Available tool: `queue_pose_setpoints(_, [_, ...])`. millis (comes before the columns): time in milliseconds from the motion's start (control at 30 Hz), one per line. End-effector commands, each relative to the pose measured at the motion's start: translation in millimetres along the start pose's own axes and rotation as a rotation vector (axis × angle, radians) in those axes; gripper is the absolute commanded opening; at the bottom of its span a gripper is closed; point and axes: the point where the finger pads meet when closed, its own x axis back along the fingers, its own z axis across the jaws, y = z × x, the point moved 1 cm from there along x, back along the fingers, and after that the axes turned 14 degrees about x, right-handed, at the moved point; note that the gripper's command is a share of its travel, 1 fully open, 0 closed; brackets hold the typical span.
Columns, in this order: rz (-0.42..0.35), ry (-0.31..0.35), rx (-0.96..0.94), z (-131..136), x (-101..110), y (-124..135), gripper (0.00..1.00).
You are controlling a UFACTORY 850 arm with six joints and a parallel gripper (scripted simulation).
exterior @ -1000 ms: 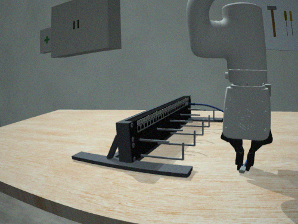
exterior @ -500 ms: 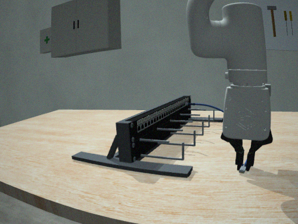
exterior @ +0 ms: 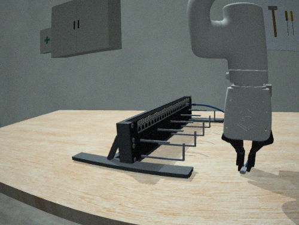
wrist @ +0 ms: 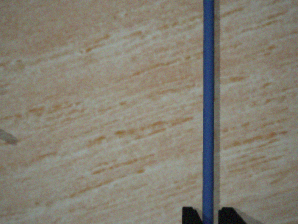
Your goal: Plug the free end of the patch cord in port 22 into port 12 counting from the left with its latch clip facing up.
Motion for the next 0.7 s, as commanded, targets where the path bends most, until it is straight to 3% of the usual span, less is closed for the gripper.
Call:
queue_pose_setpoints(0, [0.000,-0.001,0.000,-1,1,0,0.00])
queue_pose_setpoints(667, [0.000,-0.001,0.000,-1,19,0,0.00])
